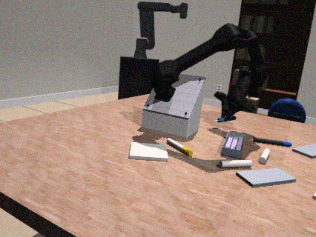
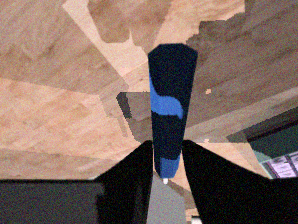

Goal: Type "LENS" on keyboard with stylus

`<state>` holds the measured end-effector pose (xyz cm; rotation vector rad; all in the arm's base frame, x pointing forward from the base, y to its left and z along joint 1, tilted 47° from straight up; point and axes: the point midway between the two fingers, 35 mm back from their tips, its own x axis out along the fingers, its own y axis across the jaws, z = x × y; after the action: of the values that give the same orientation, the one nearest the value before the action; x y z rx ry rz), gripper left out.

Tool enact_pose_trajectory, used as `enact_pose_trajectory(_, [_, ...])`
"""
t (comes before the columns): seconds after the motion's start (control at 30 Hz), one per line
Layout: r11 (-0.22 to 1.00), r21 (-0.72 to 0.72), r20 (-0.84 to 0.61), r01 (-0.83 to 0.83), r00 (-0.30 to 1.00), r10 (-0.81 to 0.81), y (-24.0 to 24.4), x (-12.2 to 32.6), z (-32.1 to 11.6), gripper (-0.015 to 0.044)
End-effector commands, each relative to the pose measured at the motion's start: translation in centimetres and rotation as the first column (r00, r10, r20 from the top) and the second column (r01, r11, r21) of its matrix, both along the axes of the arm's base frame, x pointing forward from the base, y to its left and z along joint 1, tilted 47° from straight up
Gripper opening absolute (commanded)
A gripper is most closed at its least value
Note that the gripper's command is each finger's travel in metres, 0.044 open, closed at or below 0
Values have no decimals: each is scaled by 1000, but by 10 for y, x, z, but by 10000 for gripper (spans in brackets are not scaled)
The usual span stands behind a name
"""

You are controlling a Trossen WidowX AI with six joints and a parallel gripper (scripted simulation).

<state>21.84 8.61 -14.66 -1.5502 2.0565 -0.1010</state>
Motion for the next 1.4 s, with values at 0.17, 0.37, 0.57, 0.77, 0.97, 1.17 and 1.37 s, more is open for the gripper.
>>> enact_pose_trajectory(0.17, [986, 164, 75, 39, 996, -52, -3, 13, 9, 0])
enact_pose_trajectory(0.37, [962, 267, 123, 46, 989, -82, -6, 21, 14, 0])
enact_pose_trajectory(0.57, [930, 364, 175, 38, 978, -109, -9, 29, 21, 0])
enact_pose_trajectory(0.77, [892, 452, 231, 16, 964, -134, -13, 38, 28, 0])
enact_pose_trajectory(0.97, [849, 528, 291, -21, 944, -157, -17, 46, 37, 0])
enact_pose_trajectory(1.17, [804, 590, 355, -72, 917, -179, -23, 55, 48, 0])
enact_pose_trajectory(1.37, [760, 636, 423, -134, 884, -198, -29, 62, 60, 0])
